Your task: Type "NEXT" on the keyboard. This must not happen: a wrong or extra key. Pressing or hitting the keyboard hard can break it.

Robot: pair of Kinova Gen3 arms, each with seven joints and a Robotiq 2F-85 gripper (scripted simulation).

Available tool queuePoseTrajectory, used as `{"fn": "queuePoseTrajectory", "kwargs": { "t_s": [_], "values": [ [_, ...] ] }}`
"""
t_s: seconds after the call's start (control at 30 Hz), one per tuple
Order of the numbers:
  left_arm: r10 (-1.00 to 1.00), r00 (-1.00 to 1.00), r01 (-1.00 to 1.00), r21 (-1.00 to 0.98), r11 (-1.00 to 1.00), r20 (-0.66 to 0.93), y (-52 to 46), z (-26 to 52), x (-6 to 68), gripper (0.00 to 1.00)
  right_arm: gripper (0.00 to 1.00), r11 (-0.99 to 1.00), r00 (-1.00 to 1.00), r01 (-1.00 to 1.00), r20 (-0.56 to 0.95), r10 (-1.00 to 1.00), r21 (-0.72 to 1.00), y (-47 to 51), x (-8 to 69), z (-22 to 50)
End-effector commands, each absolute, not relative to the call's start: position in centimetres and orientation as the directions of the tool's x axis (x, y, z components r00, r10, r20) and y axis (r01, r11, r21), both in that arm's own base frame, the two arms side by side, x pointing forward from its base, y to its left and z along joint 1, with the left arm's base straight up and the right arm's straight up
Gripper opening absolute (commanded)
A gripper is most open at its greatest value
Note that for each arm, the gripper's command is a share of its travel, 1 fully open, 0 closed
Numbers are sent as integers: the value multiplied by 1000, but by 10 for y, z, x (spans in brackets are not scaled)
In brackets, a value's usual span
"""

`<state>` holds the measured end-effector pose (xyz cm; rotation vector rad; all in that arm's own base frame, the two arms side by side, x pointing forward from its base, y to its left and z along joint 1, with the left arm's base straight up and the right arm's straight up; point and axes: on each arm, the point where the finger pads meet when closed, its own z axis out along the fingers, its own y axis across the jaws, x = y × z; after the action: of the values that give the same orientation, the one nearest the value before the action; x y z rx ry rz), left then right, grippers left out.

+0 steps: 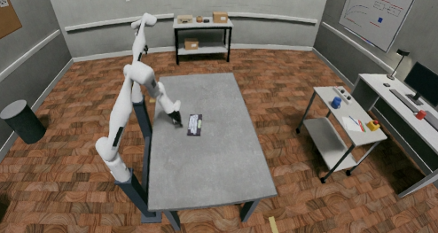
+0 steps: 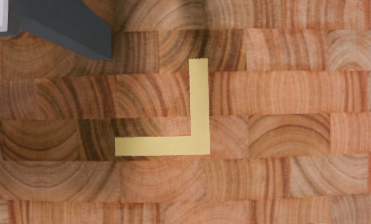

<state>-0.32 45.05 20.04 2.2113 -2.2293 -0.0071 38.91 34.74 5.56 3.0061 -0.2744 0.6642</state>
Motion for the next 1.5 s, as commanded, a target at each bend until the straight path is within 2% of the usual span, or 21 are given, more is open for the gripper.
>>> {"fn": "queuePoseTrajectory", "kwargs": {
  "t_s": [0.0, 0.93, 1.47],
  "values": [
    [-1000, 7, -1000, 0, -7, 0, 450, 200, -3, 1000, 99, -982, 888, -187, 427, -169, 0, 348, 392, 58],
    [-1000, 7, -1000, 0, -7, 0, 450, 200, -3, 1000, 99, -982, 887, -188, 428, -171, -3, 351, 395, 60],
    [-1000, 7, -1000, 0, -7, 0, 450, 200, -3, 1000, 99, -985, 890, -175, 428, -156, 4, 378, 422, 77]
  ]
}}
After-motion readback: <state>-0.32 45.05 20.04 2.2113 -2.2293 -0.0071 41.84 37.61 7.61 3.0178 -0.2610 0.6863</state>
